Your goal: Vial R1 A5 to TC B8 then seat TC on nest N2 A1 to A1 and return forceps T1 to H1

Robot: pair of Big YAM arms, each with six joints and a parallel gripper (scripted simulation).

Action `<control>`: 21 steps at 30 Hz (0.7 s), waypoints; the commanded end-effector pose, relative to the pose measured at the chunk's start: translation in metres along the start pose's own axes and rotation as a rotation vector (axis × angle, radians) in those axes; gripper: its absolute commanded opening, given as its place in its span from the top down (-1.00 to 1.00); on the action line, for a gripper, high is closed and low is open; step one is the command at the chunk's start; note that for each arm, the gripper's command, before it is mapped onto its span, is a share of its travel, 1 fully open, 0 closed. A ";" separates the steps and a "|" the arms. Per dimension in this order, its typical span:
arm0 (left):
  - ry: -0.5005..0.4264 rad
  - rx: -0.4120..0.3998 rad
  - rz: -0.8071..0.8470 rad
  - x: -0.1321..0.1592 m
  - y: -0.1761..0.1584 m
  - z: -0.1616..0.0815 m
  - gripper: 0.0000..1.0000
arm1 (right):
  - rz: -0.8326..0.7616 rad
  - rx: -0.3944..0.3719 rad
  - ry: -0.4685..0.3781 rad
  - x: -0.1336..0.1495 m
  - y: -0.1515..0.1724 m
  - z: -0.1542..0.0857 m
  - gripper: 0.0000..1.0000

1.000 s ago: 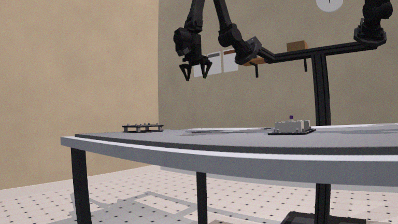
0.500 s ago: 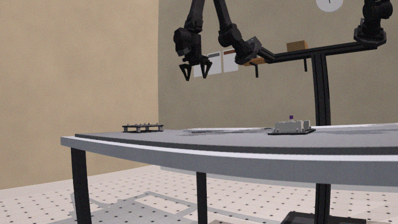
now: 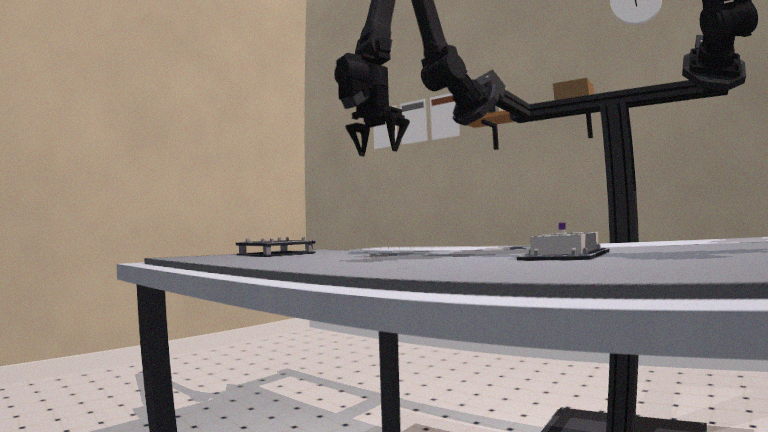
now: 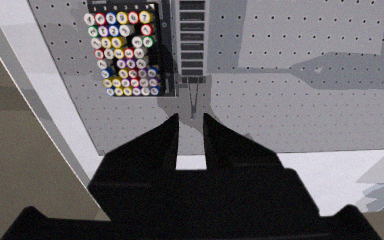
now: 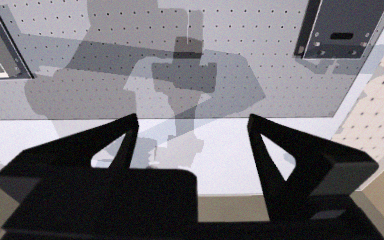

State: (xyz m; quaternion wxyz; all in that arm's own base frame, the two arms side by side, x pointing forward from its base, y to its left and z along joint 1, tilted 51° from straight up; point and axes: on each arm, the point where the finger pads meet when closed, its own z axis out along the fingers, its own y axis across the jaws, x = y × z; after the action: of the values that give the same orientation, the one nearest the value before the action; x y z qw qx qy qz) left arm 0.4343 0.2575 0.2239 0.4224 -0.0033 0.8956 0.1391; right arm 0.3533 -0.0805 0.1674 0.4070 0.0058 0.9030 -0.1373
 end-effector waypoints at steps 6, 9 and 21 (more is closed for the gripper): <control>0.029 0.021 0.006 0.011 -0.006 -0.002 0.54 | -0.013 0.001 -0.017 -0.008 -0.001 -0.003 -1.00; 0.014 0.006 0.007 0.006 -0.001 -0.012 0.54 | -0.013 0.001 -0.017 -0.008 -0.001 -0.003 -1.00; 0.001 -0.003 -0.016 0.009 -0.034 -0.029 0.54 | -0.013 0.001 -0.017 -0.008 -0.001 -0.003 -1.00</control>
State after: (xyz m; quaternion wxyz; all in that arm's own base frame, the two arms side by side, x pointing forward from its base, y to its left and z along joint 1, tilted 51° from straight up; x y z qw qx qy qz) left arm 0.4114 0.2243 0.2211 0.4128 -0.0052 0.9005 0.1366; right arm 0.3533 -0.0805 0.1674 0.4070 0.0058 0.9030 -0.1373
